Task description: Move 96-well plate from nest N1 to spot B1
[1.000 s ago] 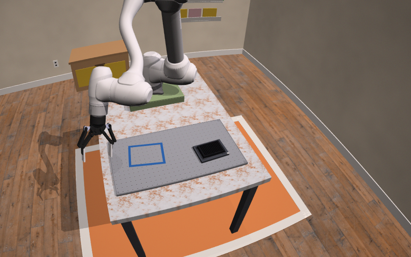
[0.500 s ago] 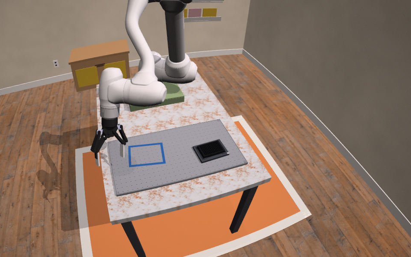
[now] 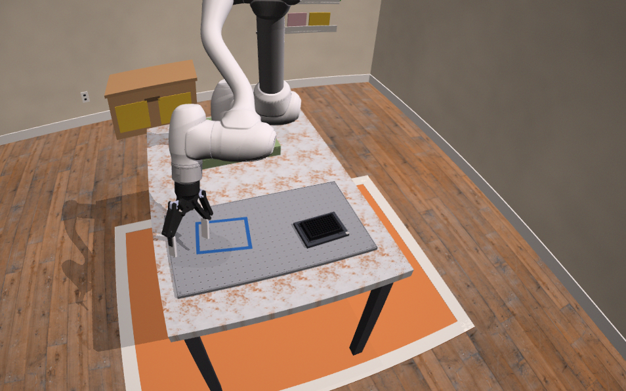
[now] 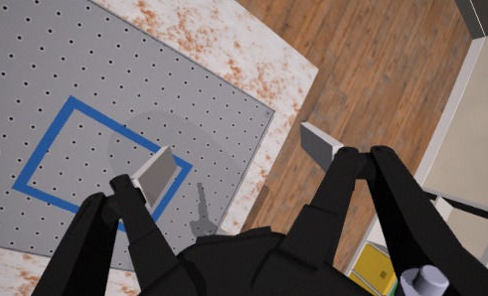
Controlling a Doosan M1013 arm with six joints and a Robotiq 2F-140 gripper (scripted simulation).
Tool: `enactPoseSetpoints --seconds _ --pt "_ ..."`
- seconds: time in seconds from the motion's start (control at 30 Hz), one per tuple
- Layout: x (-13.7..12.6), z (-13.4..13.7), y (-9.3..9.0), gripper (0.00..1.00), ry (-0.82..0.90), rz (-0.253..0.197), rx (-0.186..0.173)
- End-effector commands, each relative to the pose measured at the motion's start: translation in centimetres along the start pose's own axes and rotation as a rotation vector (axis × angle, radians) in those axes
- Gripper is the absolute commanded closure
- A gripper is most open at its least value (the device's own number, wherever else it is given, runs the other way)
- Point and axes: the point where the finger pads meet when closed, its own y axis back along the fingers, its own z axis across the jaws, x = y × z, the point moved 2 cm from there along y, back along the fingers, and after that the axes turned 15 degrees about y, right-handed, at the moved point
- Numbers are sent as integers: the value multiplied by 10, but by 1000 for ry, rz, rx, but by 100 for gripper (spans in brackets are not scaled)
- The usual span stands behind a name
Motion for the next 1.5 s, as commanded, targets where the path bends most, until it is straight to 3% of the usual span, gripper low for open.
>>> enactPoseSetpoints --seconds 0.0,0.13,0.27,0.57,0.7,1.13,1.27,1.47 --pt "5 -2 0 0 0 1 0" --pt "24 -10 0 0 0 1 0" --pt "41 -18 0 0 123 16 49" --pt "72 -34 1 0 130 17 52" --pt "89 -44 2 0 254 32 100" --pt "136 -72 6 0 262 33 103" --pt "152 -83 7 0 386 48 150" --pt "175 -101 10 0 395 49 153"
